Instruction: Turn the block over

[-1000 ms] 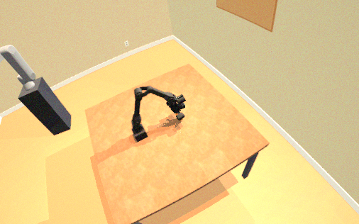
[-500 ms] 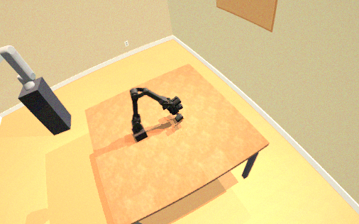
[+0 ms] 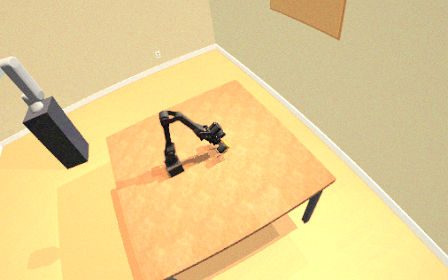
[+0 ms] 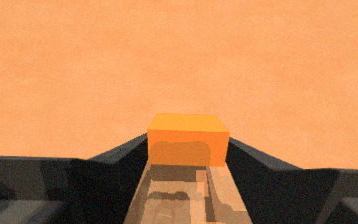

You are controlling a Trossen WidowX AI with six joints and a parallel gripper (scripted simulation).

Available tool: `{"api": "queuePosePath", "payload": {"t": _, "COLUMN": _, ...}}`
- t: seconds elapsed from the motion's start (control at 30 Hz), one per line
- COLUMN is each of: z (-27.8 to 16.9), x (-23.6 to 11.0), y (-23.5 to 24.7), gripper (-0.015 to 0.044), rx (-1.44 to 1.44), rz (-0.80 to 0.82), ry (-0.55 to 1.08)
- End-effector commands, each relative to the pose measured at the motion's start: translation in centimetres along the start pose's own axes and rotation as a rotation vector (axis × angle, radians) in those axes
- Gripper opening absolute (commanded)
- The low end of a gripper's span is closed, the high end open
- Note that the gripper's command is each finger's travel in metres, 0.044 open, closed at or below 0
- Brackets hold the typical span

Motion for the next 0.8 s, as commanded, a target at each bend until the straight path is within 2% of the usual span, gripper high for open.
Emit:
{"api": "queuePosePath", "payload": {"t": 0.0, "z": -0.5, "x": 0.8, "y": 0.0, "gripper": 0.0, "rx": 0.005, "rz": 0.001, "ry": -0.038}}
{"api": "queuePosePath", "payload": {"t": 0.4, "z": -2.0, "x": 3.5, "y": -0.2, "gripper": 0.0, "rx": 0.009, "rz": -0.011, "ry": -0.197}}
{"api": "queuePosePath", "payload": {"t": 0.77, "z": -3.7, "x": 4.6, "y": -0.1, "gripper": 0.0, "rx": 0.009, "rz": -0.019, "ry": -0.343}}
Point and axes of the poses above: the point midway between the two fingers, 35 mm back from their tips, its own x axis out along the fingers, its own y axis across the jaws, z = x × y, the point moved 7 cm from there along -x, back along the fingers, and after that the axes turned 3 degrees about -x, right-handed, at the moved point
